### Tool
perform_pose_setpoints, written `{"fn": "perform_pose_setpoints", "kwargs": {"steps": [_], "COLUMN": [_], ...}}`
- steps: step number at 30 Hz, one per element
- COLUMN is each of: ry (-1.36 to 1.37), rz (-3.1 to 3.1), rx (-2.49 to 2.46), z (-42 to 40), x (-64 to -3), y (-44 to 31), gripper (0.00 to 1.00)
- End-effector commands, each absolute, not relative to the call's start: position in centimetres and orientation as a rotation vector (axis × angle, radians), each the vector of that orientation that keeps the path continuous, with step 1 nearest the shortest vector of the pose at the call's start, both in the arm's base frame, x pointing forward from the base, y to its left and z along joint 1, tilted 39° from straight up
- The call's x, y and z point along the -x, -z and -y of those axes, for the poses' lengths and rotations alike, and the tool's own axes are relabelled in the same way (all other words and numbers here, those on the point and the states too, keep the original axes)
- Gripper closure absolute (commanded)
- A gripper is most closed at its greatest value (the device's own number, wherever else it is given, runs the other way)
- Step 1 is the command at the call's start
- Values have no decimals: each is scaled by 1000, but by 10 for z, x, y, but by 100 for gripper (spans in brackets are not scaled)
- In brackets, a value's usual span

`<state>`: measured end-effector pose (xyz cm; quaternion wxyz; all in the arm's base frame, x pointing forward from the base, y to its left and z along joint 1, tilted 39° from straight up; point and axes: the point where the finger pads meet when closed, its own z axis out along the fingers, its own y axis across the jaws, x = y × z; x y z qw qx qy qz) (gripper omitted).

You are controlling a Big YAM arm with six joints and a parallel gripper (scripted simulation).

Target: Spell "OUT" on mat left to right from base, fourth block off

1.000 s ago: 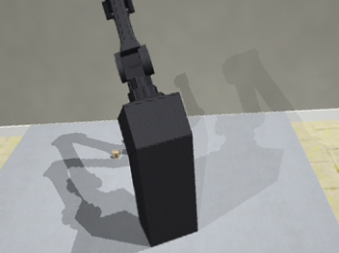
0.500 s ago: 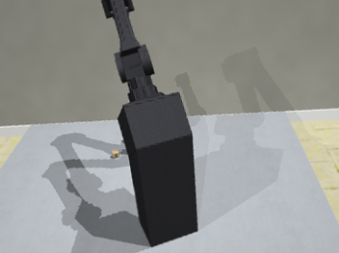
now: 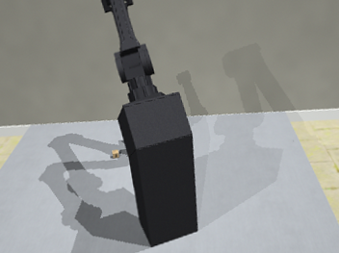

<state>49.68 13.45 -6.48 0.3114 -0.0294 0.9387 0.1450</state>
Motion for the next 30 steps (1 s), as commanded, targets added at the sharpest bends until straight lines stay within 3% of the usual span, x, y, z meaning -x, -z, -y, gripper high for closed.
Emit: {"fn": "perform_pose_setpoints", "kwargs": {"steps": [1,30], "ry": [-369,-371], "rz": [-2502,-2490], "rx": [71,72], "z": [-123,-119], "x": [-487,-481], "y": [67,50], "gripper": [32,32]}}
